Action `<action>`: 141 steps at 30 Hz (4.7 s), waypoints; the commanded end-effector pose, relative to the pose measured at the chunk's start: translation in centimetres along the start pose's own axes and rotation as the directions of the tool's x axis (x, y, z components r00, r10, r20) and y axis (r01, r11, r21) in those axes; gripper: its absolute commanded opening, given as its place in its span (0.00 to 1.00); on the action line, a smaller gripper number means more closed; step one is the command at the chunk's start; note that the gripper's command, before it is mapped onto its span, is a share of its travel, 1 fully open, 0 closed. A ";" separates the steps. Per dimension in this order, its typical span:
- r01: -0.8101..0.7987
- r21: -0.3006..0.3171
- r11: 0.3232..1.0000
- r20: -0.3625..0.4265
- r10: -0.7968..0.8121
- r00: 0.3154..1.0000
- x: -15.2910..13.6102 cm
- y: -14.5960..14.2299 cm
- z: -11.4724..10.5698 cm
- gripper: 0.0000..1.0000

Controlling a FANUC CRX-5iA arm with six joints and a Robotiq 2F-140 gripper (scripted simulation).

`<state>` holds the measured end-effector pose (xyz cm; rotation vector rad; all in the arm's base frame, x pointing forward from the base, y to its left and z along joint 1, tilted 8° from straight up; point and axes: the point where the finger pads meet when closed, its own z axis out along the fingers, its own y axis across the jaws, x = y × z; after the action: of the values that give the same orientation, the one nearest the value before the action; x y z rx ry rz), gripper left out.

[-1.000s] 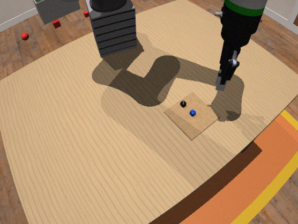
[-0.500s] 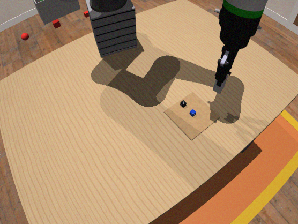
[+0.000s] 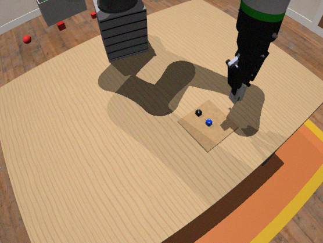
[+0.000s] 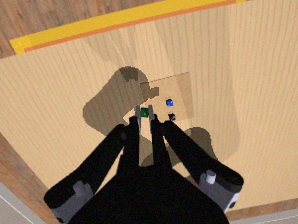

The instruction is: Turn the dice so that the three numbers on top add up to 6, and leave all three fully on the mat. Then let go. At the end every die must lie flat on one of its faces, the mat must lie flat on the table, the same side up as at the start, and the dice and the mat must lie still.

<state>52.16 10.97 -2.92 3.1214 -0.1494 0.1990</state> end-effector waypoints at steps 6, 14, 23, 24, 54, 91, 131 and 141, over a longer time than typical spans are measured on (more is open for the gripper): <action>-0.308 -0.009 0.951 -0.012 0.308 0.951 0.4 0.6 0.0 0.07; -0.543 -0.006 0.840 -0.014 0.543 0.840 0.7 1.1 -0.1 0.07; -0.752 -0.002 0.660 -0.015 0.752 0.660 1.0 1.7 -0.1 0.07; -0.774 -0.001 0.634 -0.015 0.773 0.634 1.0 1.8 -0.1 0.07; -0.969 0.012 -0.245 -0.010 0.969 -0.245 2.0 3.7 -0.2 0.07; -0.261 0.014 -0.965 0.006 0.261 -0.965 3.1 6.0 -0.4 0.07; -0.182 0.014 -0.983 0.007 0.182 -0.983 3.2 6.2 3.1 0.07; -0.182 0.014 -0.983 0.007 0.182 -0.983 3.2 6.3 6.9 0.07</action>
<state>55.41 4.32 -8.13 0.1420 -3.2711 0.0575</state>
